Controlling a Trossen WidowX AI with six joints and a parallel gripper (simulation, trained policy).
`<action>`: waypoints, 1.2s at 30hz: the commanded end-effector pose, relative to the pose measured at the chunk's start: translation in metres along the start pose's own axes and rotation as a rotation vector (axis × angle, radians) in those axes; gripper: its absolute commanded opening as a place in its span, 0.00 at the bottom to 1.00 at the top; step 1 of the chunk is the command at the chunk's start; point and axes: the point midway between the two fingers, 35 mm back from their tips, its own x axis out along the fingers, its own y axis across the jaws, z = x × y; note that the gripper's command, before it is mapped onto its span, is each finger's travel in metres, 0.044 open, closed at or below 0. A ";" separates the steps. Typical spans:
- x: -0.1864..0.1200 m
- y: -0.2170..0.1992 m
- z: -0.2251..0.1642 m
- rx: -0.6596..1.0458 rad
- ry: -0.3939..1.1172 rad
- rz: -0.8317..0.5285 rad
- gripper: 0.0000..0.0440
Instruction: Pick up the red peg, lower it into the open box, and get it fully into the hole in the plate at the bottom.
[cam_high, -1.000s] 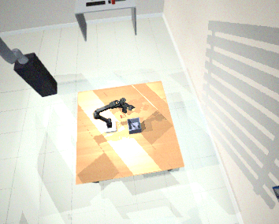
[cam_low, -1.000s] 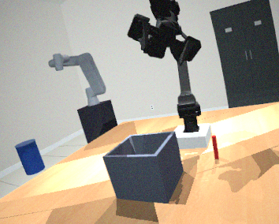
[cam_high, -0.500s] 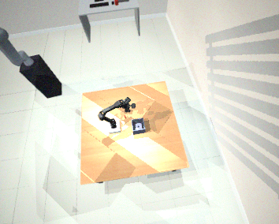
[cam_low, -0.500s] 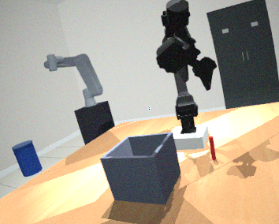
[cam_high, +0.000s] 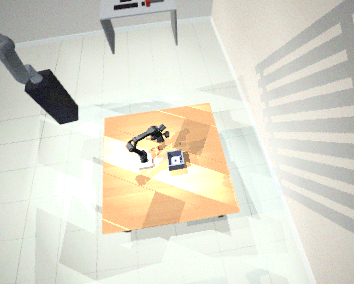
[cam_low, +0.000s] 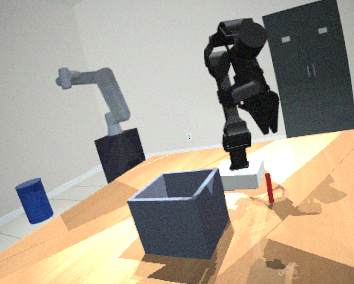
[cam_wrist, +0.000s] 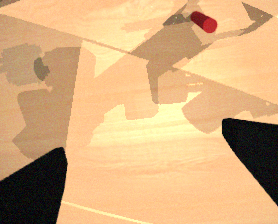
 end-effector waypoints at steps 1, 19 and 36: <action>0.008 -0.011 0.002 -0.039 -0.018 -0.056 1.00; 0.053 -0.061 0.025 -0.226 -0.117 -0.306 1.00; 0.105 -0.083 0.057 -0.258 -0.186 -0.362 1.00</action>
